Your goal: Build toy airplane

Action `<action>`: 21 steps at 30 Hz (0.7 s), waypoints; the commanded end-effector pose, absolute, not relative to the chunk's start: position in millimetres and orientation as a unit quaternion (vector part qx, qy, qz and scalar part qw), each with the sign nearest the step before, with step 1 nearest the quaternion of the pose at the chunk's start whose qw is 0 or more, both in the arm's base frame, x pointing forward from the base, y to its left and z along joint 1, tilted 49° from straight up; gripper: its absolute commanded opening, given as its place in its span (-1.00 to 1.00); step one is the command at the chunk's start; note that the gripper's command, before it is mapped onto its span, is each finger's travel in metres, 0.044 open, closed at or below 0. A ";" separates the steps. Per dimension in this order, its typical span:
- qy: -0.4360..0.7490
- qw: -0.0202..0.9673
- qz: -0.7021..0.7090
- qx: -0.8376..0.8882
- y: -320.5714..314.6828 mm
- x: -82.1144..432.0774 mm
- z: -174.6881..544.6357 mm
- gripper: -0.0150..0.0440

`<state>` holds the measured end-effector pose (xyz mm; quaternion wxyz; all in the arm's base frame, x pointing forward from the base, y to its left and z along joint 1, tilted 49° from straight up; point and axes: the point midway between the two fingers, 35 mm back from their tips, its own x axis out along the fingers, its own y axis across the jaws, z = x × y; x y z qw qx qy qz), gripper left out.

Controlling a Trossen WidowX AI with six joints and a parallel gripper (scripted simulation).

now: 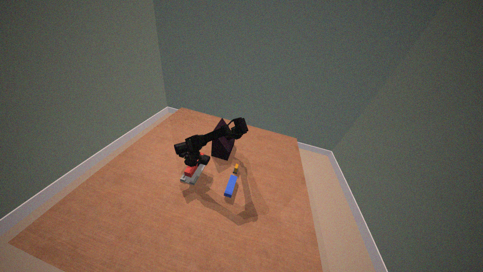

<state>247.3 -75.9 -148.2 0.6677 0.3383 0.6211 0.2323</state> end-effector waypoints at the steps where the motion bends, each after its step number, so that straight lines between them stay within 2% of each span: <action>1: 0.621 0.668 0.232 0.338 -75.9 247.3 -148.2 0.15; 5: 0.621 0.668 0.232 0.338 -75.9 247.3 -148.2 0.06; 10: 0.621 0.668 0.232 0.338 -75.9 247.3 -148.2 -0.39; 21: 0.621 0.668 0.232 0.338 -75.9 247.3 -148.2 0.59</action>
